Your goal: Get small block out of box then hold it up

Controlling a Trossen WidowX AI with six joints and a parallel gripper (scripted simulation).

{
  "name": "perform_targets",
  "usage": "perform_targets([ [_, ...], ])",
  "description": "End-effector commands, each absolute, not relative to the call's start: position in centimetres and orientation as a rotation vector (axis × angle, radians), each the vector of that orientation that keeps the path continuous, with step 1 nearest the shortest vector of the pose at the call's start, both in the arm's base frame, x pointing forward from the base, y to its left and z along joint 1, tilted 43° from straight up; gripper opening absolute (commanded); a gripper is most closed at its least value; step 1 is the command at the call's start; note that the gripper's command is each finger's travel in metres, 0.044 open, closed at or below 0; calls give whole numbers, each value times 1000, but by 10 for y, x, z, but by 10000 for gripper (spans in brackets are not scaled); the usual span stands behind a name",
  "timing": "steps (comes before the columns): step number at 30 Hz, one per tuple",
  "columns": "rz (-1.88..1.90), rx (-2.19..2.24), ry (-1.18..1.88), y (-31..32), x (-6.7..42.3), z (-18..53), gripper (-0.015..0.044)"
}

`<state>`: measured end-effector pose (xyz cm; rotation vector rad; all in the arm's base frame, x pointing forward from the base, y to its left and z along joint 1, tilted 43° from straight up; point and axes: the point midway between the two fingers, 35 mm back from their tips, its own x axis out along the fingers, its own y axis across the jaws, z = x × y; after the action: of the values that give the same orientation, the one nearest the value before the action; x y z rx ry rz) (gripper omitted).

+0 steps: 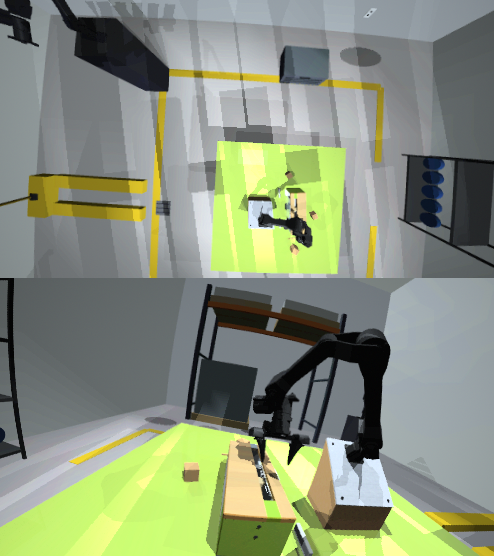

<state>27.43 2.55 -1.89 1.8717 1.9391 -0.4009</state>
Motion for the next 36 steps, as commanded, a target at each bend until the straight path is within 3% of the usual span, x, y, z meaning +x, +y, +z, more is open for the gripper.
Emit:
perform_targets([
  [1, -408, 1881, 1945, 30, 273, -24, 400],
  [36, -397, 1875, 1943, 61, 276, -62, 400],
])
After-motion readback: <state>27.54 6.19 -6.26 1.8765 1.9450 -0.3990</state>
